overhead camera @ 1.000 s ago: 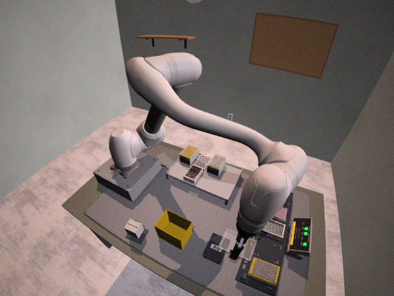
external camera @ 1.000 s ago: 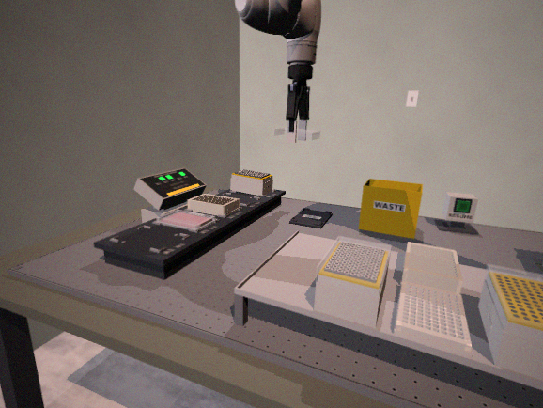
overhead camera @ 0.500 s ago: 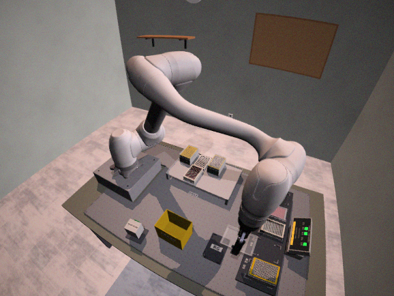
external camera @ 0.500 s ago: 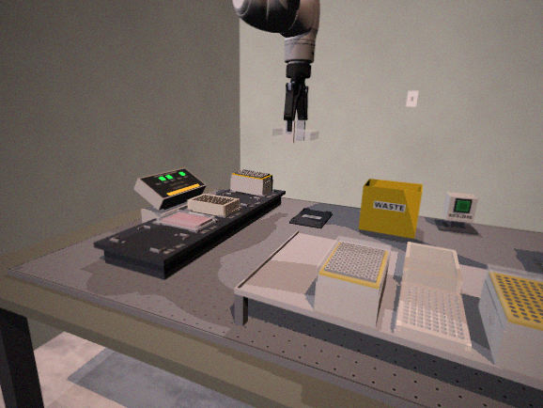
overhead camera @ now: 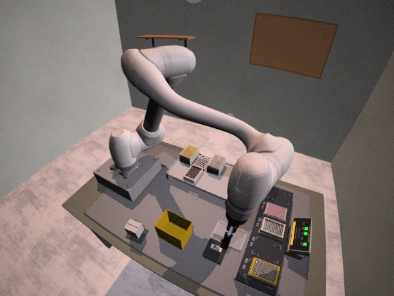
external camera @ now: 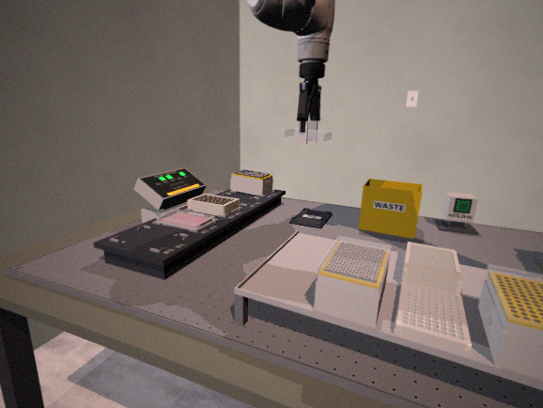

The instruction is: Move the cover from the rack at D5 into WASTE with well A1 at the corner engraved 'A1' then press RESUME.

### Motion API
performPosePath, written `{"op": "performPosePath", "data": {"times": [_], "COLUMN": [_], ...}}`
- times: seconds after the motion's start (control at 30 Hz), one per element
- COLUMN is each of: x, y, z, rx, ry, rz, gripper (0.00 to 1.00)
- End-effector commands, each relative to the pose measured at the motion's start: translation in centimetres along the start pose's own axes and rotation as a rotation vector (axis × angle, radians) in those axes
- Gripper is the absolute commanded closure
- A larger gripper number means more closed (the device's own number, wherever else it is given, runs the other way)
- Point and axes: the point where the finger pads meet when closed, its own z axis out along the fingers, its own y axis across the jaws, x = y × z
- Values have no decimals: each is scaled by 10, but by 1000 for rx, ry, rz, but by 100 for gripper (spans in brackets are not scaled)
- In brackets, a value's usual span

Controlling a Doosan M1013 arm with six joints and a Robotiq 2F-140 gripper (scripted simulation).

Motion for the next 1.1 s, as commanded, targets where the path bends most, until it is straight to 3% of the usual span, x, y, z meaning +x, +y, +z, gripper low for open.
{"op": "performPosePath", "data": {"times": [0.0, 1.07], "x": [-17, -157], "y": [1, 6], "z": [0, 0], "rx": [0, 0], "ry": [0, 0], "rz": [0, 0], "gripper": [100, 100]}}
